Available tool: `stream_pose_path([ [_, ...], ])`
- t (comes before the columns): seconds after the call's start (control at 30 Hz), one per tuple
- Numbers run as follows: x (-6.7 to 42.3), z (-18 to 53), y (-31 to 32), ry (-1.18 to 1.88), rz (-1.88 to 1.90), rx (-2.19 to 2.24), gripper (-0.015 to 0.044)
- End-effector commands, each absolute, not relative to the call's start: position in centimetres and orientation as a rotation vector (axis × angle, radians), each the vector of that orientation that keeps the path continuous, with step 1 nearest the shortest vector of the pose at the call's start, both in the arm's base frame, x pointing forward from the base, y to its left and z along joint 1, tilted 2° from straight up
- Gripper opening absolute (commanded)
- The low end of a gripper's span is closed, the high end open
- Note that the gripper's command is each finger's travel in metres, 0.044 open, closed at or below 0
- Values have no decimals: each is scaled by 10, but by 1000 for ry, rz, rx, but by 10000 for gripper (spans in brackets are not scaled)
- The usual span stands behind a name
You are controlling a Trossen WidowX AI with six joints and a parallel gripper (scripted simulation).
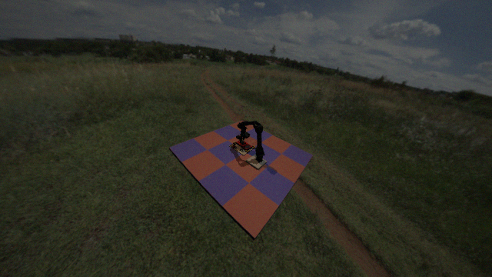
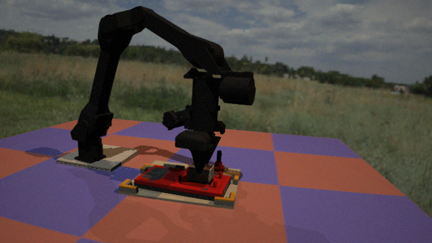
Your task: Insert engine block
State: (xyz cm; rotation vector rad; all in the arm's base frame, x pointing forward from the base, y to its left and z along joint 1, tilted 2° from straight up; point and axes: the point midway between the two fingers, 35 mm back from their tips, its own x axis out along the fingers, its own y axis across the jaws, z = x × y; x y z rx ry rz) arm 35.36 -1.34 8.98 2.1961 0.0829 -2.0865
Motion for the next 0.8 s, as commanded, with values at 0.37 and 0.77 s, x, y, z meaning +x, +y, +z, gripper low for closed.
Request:
stream_pose_path([
  [0.37, 354, 87, -13, 80, -2090, 2201, 159],
  [0.77, 354, 86, -13, 79, -2091, 2201, 159],
])
